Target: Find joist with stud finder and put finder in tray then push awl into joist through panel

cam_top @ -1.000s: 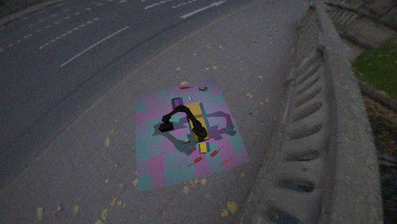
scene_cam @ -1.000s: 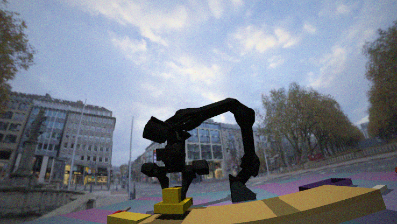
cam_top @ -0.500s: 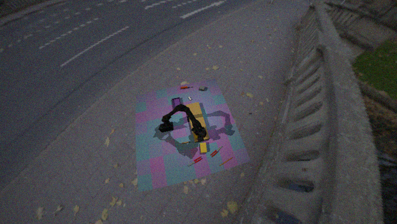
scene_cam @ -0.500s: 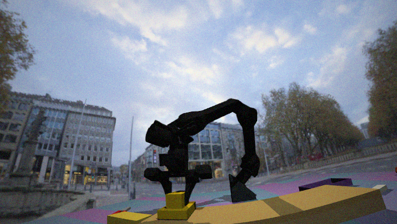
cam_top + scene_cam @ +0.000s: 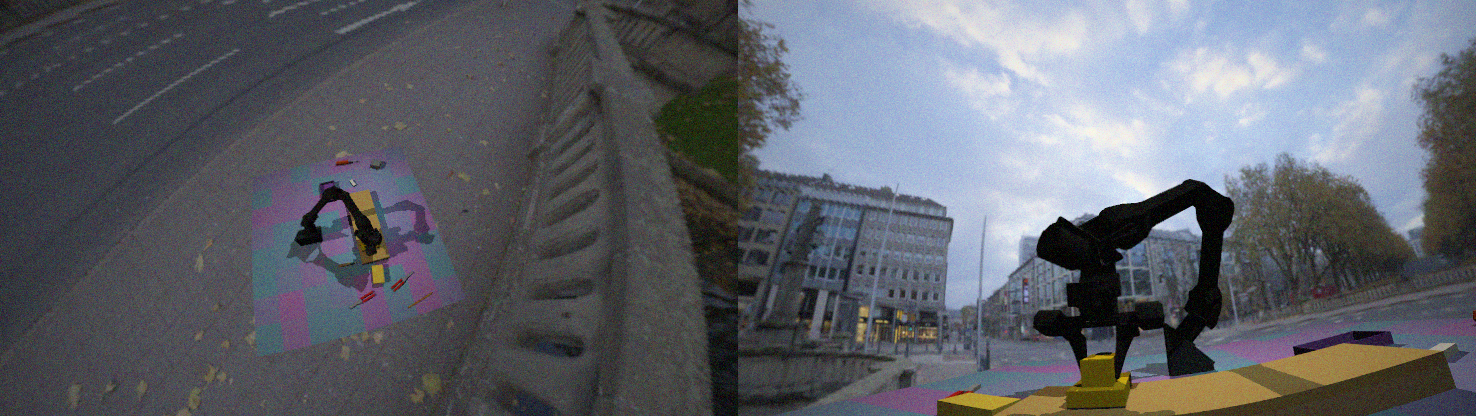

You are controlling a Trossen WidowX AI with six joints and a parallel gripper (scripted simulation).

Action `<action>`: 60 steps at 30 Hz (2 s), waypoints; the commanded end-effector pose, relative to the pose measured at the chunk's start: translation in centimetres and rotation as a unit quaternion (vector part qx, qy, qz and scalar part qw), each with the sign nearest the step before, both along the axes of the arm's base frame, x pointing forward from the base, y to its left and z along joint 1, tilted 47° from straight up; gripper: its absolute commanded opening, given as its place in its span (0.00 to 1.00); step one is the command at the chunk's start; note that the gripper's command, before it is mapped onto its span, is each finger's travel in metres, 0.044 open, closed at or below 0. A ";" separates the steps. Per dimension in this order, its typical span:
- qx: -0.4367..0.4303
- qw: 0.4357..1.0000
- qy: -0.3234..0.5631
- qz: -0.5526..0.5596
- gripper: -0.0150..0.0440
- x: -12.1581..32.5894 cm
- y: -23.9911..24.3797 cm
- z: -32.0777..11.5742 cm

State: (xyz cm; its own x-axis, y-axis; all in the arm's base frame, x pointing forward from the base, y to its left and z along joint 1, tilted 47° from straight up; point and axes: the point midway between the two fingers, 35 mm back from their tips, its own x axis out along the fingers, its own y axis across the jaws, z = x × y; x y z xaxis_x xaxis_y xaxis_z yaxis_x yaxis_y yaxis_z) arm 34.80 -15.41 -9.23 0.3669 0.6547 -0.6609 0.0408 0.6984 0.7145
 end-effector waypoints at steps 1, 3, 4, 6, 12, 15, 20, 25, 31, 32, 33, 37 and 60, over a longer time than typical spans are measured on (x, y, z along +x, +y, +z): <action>0.003 1.000 -0.001 0.001 0.25 0.2 1.0 0.9; 0.004 1.000 -0.001 0.001 0.25 0.2 1.5 1.4; 0.004 1.000 -0.001 0.001 0.25 0.2 1.7 1.6; 0.004 1.000 -0.001 0.001 0.25 0.3 2.1 2.0; 0.004 1.000 -0.001 0.001 0.25 0.3 3.4 3.3; 0.005 1.000 -0.001 0.001 0.25 0.4 4.1 4.0; 0.005 1.000 -0.001 0.001 0.25 0.4 5.2 5.1; 0.006 1.000 -0.001 0.001 0.25 0.5 6.3 6.2; 0.006 1.000 -0.001 0.001 0.25 0.6 7.6 7.6; 0.006 1.000 -0.001 0.001 0.25 0.6 7.8 7.8; 0.006 1.000 -0.001 0.001 0.25 0.6 8.0 8.0; 0.007 1.000 0.000 0.001 0.25 0.7 8.8 8.9; 0.008 1.000 0.000 0.001 0.25 1.0 13.8 14.1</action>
State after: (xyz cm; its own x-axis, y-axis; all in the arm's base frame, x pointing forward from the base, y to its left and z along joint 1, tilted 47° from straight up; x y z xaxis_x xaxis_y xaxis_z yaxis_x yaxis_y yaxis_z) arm 35.80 -2.34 4.23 0.3665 0.6641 -0.6517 0.0420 0.6879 0.7246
